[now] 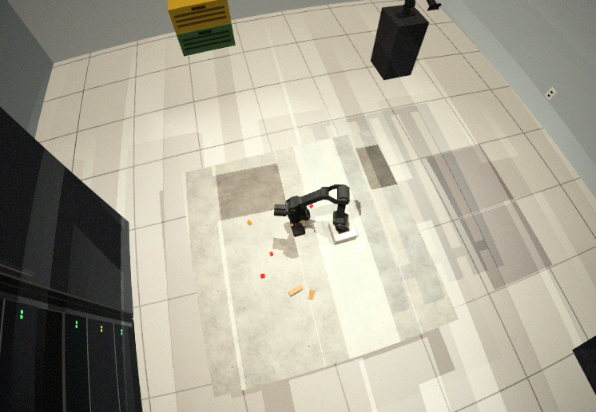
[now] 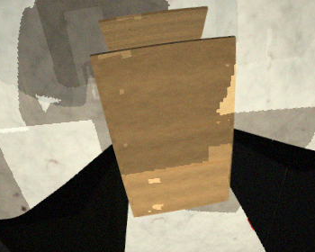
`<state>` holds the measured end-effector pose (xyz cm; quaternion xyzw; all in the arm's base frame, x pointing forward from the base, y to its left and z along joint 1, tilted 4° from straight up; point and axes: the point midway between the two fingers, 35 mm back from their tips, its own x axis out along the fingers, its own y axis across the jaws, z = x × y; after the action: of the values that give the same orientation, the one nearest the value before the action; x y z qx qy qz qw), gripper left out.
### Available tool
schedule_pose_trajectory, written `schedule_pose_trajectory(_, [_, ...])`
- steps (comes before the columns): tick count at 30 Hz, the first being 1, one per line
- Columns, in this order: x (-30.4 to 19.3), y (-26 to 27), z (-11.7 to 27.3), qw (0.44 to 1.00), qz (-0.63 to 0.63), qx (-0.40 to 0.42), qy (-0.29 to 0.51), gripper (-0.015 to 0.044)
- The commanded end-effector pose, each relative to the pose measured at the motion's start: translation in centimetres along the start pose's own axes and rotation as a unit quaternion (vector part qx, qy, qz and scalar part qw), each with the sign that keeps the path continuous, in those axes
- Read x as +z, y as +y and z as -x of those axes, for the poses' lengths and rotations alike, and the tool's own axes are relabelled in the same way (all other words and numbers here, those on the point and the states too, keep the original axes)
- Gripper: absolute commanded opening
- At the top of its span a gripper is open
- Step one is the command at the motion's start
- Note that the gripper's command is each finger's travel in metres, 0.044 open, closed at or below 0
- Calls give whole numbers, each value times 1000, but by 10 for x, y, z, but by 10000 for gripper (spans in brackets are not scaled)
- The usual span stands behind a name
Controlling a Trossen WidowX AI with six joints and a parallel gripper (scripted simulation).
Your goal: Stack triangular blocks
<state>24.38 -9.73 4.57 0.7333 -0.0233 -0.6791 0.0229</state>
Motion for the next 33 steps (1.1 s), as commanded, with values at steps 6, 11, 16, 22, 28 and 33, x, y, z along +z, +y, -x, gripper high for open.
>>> schedule_pose_trajectory(6, [-1, 1, 0, 1000, 4, 1, 2, 0])
schedule_pose_trajectory(11, [-1, 1, -1, 1000, 4, 1, 2, 0])
schedule_pose_trajectory(16, [0, 1, -4, 1000, 4, 1, 2, 0])
schedule_pose_trajectory(22, [2, 1, -7, 1000, 4, 1, 2, 0])
schedule_pose_trajectory(28, [3, 0, -11, 1000, 4, 1, 2, 0])
schedule_pose_trajectory(33, [5, 0, -14, 1000, 4, 1, 2, 0])
